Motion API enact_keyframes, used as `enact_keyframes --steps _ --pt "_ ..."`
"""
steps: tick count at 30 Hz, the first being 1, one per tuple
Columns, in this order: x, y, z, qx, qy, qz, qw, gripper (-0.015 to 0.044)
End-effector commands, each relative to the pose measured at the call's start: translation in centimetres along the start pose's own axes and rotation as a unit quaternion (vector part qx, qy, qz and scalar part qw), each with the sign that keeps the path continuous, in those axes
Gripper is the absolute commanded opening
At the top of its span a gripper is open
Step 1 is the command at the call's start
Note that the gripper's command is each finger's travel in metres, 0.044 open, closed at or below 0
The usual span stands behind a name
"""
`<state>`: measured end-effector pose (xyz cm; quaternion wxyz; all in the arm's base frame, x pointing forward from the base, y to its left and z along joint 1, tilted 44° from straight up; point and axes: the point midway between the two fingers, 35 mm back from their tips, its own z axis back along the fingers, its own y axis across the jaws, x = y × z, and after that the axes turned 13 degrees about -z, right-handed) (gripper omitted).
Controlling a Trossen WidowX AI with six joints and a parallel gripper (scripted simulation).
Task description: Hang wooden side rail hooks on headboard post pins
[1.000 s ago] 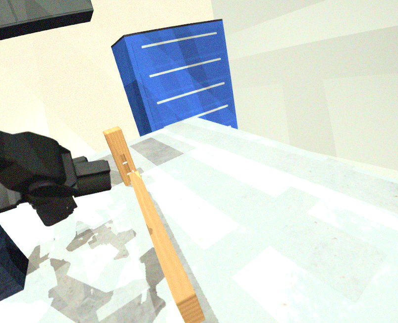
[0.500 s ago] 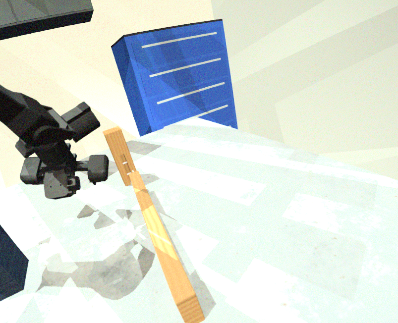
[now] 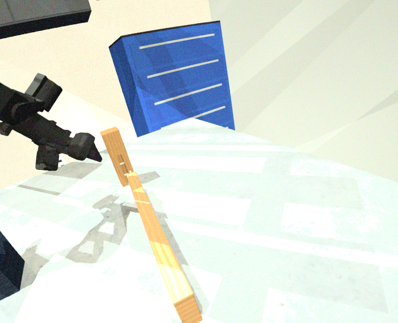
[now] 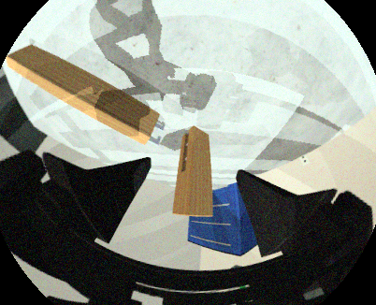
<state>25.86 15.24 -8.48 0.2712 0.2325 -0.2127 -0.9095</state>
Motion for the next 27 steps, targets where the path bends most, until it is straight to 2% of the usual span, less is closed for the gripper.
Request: enact_keyframes --steps 1,22,27 --pt "-0.30 0.10 -0.04 0.015 0.011 -0.025 1.000 0.0440" --pt "-0.30 0.12 -0.05 0.014 0.010 -0.018 1.000 0.0440" --pt "-0.44 0.64 -0.30 -0.008 0.007 0.163 0.987 0.0440"
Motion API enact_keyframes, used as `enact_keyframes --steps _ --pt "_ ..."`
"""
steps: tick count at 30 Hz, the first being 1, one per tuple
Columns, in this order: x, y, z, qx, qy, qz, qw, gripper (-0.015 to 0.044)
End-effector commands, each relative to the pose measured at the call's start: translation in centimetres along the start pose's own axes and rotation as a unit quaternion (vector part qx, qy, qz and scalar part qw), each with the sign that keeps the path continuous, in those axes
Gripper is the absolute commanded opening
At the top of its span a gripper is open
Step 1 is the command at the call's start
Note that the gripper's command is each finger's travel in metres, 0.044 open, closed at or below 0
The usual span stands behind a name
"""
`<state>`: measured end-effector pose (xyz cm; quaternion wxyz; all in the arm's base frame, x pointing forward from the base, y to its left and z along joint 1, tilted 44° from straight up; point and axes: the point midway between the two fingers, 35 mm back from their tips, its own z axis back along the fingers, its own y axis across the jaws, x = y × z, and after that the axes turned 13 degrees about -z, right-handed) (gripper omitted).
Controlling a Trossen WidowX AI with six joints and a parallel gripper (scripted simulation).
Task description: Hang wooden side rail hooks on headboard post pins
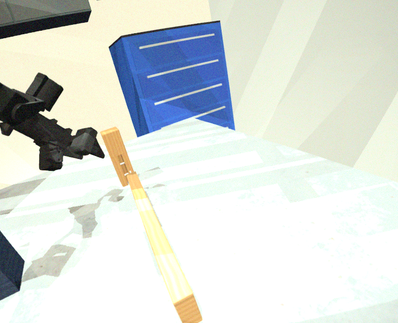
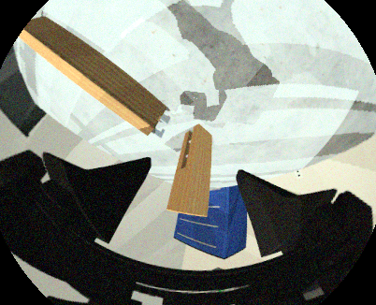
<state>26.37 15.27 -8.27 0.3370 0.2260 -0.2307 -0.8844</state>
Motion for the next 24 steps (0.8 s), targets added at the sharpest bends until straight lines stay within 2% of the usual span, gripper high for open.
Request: enact_keyframes --steps 1,8,15,24 --pt "0.1 0.5 -0.3 -0.019 0.001 0.133 0.991 0.0440" --pt "-0.1 1.4 -0.5 -0.050 0.026 0.415 0.908 0.0440" --pt "-0.3 2.4 -0.7 -0.058 0.071 0.660 0.745 0.0440" --pt "-0.5 3.4 -0.8 -0.042 0.114 0.815 0.566 0.0440"
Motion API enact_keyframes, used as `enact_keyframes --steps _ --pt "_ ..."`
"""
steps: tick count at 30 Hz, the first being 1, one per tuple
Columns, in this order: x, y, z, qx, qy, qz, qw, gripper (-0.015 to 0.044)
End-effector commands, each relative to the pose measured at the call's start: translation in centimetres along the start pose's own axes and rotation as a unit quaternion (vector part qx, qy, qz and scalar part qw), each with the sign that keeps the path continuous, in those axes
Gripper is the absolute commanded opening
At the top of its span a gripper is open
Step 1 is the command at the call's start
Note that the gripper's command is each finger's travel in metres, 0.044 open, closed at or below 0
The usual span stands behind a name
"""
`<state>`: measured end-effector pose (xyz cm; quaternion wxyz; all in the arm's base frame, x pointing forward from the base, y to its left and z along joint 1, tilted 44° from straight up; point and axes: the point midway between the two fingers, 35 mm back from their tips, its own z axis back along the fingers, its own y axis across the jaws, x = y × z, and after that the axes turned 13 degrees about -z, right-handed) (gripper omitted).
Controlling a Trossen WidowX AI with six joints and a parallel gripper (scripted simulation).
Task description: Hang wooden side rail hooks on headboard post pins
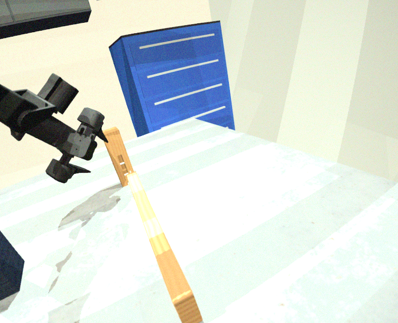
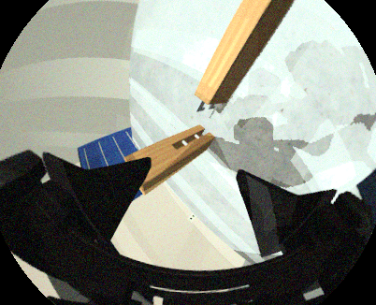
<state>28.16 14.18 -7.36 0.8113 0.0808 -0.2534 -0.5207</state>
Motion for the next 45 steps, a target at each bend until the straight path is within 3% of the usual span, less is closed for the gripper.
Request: enact_keyframes --steps 1,12,26,45 --pt "1.4 0.3 0.0 0.021 0.047 0.358 0.932 0.0440" --pt "2.5 0.9 0.2 0.064 0.056 0.607 0.790 0.0440" --pt "3.7 1.5 0.6 0.118 0.029 0.844 0.522 0.0440" --pt "3.7 1.5 0.6 0.118 0.028 0.846 0.520 0.0440"
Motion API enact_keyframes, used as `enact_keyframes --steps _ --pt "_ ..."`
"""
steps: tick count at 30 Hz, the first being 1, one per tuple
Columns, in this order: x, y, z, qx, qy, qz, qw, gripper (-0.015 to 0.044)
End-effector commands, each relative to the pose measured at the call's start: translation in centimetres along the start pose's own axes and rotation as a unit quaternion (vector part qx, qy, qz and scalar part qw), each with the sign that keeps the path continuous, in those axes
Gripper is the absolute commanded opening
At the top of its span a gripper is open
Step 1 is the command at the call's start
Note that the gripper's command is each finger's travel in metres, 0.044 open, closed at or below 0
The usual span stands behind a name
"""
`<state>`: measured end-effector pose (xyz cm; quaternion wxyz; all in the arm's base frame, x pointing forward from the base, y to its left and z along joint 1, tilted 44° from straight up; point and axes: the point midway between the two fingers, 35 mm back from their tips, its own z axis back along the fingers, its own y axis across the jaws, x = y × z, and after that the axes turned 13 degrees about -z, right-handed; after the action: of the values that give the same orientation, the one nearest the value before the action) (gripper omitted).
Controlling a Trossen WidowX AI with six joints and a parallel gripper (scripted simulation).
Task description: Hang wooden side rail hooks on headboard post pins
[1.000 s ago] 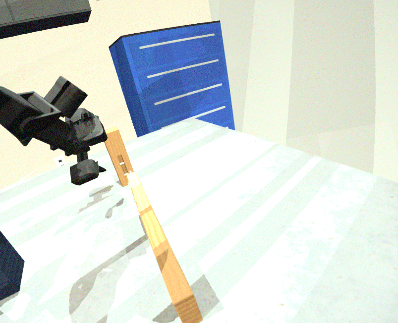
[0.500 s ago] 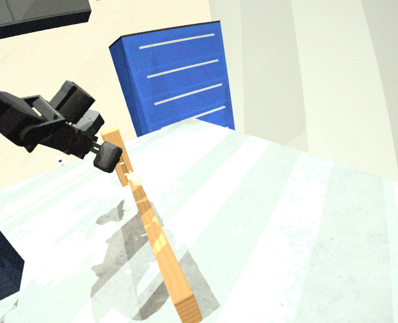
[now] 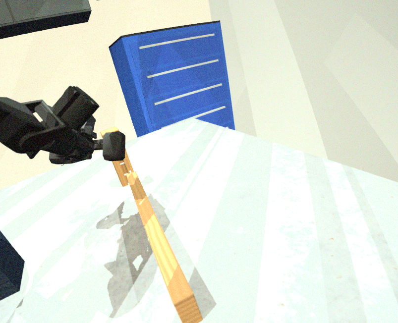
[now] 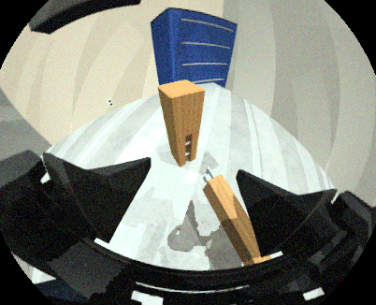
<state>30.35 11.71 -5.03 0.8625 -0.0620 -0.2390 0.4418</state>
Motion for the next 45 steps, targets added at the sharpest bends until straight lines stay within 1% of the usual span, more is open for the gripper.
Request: enact_keyframes --steps 1,16,17,19,22,25,28,31,35,37,45 --pt "0.0 0.0 0.0 0.002 -0.001 0.006 1.000 0.0440" --pt "0.0 0.0 0.0 0.002 0.002 -0.001 1.000 0.0440" --pt "-0.1 -0.1 -0.1 0.001 0.009 -0.023 1.000 0.0440" --pt "-0.1 -0.6 -0.4 -0.006 0.037 -0.106 0.994 0.0440" --pt "-0.2 -1.3 -0.7 -0.027 0.080 -0.238 0.968 0.0440" --pt "-0.2 -2.1 -0.8 -0.061 0.117 -0.362 0.923 0.0440" --pt "-0.3 -2.9 -0.7 -0.105 0.143 -0.475 0.862 0.0440" --pt "-0.3 -3.7 -0.5 -0.157 0.158 -0.575 0.787 0.0440" --pt "-0.2 -4.8 0.2 -0.233 0.156 -0.686 0.671 0.0440" --pt "-0.1 -5.4 0.6 -0.271 0.147 -0.727 0.613 0.0440" --pt "0.4 -7.0 2.1 -0.365 0.095 -0.809 0.451 0.0440"
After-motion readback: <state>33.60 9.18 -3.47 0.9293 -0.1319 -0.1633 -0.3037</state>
